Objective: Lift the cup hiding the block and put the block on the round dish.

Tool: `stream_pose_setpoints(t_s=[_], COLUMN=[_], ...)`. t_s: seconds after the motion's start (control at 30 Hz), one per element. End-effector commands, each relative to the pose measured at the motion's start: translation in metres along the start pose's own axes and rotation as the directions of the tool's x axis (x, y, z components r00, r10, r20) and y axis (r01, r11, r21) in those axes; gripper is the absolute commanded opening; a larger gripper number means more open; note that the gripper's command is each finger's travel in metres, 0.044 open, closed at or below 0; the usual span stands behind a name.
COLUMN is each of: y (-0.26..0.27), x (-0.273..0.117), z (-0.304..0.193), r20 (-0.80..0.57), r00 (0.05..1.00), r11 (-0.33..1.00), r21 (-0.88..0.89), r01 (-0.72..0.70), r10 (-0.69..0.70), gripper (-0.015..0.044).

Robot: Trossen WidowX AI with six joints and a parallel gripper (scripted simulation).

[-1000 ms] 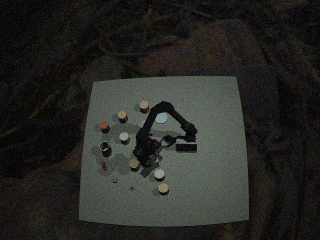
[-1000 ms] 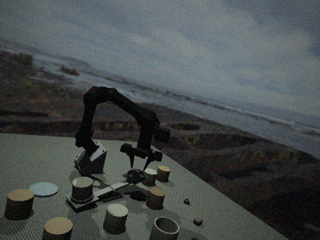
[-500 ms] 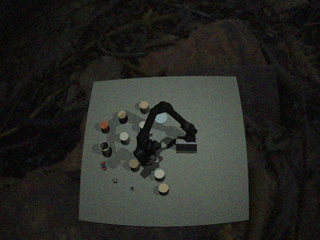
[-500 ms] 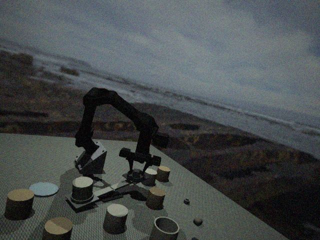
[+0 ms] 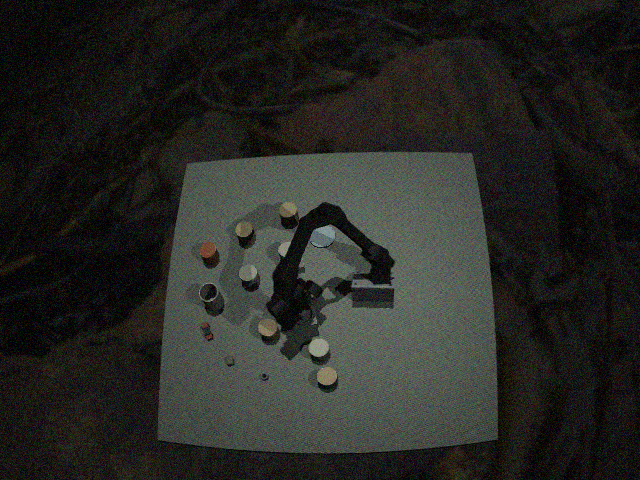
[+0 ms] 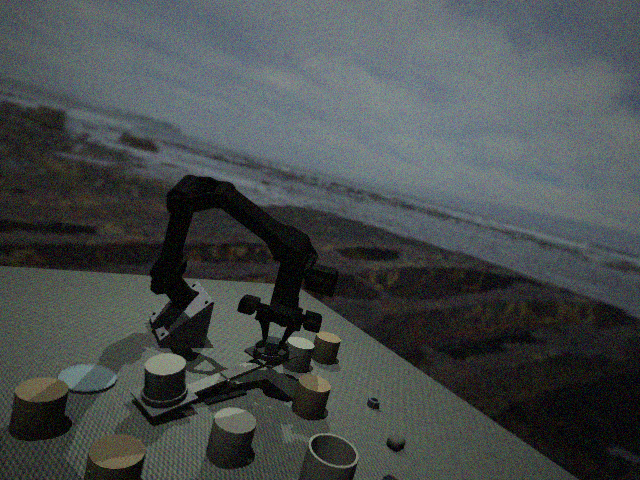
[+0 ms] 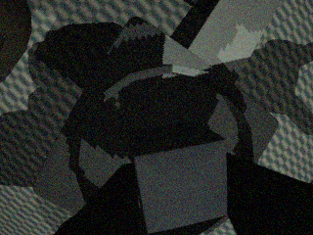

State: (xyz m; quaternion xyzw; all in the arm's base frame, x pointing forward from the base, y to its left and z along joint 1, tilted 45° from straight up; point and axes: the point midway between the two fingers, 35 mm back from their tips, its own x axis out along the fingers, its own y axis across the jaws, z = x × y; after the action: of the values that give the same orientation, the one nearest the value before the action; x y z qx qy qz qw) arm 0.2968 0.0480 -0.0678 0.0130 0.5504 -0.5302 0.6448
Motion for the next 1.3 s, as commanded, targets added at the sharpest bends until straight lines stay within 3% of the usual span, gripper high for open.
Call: stream_pose_setpoints(t_s=[0.0, 0.53, 0.87, 1.27], y=[0.003, 0.0, -0.047, -0.144], x=[-0.014, -0.091, -0.078, -0.043], z=[0.0, -0.001, 0.073, 0.151], r20=[0.002, 0.0, -0.043, -0.04], r00=[1.0, 1.0, 0.997, 0.995], r11=[1.0, 1.0, 0.997, 0.995], r21=[0.002, 0.0, -0.037, -0.03], r01=[-0.007, -0.007, -0.06, -0.097], r10=[0.007, 0.007, 0.059, 0.095], gripper=[0.0, 0.0, 0.0, 0.0])
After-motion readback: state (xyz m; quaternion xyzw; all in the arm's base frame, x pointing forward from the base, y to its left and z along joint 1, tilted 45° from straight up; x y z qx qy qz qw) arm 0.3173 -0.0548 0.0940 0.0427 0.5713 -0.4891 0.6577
